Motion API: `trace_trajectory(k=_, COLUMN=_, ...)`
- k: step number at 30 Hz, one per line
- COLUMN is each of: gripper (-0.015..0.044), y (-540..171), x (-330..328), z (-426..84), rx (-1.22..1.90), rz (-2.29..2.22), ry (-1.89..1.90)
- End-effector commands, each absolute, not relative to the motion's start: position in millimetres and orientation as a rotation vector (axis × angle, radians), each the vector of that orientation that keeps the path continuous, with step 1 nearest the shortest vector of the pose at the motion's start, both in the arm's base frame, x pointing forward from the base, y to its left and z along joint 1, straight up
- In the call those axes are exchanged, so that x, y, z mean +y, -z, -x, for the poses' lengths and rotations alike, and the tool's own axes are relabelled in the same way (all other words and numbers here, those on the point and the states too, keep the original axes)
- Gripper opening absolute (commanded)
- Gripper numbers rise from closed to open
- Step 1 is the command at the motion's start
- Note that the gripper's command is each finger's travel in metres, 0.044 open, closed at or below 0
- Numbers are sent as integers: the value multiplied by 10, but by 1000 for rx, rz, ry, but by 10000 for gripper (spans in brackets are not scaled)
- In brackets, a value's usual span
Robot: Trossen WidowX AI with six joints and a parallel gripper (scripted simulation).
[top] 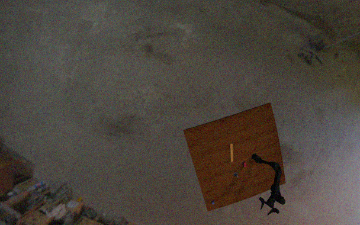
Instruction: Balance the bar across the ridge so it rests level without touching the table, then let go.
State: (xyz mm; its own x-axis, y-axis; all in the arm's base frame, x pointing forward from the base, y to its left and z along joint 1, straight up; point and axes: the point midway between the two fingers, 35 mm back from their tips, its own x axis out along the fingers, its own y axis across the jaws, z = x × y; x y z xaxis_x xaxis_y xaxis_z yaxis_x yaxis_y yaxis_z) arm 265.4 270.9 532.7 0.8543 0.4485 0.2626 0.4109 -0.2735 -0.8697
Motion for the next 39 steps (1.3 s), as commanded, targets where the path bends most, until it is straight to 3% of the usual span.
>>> trace_trajectory(k=1, gripper=315, y=-5140, x=2692, z=-2877, rx=-583, rz=1947, ry=-81)
trace_trajectory(k=39, gripper=315, y=-3694, x=1323, z=-4288, rx=90, rz=2105, ry=-378)
